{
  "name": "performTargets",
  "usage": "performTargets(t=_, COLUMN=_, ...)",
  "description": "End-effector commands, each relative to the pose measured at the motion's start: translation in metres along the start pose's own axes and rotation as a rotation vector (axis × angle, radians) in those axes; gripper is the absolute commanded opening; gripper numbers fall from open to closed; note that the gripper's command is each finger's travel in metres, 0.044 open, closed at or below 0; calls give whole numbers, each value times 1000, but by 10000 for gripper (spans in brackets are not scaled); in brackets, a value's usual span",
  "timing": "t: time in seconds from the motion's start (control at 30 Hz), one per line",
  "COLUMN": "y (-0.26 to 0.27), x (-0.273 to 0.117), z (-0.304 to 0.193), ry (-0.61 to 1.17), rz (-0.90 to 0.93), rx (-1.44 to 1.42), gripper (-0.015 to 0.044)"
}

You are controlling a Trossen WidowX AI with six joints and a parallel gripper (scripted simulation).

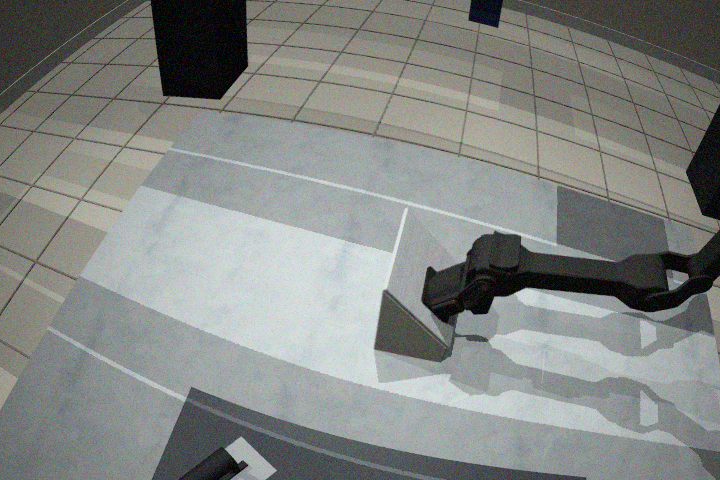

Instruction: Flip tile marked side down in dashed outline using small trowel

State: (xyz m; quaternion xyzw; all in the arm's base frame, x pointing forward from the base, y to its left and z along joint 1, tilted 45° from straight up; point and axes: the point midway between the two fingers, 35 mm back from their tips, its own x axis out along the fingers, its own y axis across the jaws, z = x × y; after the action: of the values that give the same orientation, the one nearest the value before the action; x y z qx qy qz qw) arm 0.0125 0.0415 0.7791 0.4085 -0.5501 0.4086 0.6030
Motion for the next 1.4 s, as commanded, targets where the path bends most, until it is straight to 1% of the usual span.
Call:
performTargets(t=0.0, y=0, x=0, z=0, ry=0, rz=0, rx=0, gripper=100)
performTargets(t=0.1, y=0, x=0, z=0, ry=0, rz=0, rx=0, gripper=100)
performTargets(t=0.23, y=0, x=0, z=0, ry=0, rz=0, rx=0, gripper=0)
performTargets(t=0.7, y=0, x=0, z=1, ry=-1, rz=0, rx=0, gripper=0)
performTargets(t=0.9, y=-1, x=0, z=3, ry=-4, rz=-2, rx=0, gripper=153)
performTargets(t=1.03, y=-17, x=-5, z=45, ry=-73, rz=-52, rx=-11, gripper=258)
performTargets(t=1.07, y=-21, x=-6, z=58, ry=-96, rz=-67, rx=-21, gripper=270)
performTargets(t=1.2, y=-39, x=-9, z=99, ry=-182, rz=-122, rx=-78, gripper=270)
performTargets(t=1.37, y=-60, x=-18, z=131, ry=-244, rz=-172, rx=-14, gripper=270)
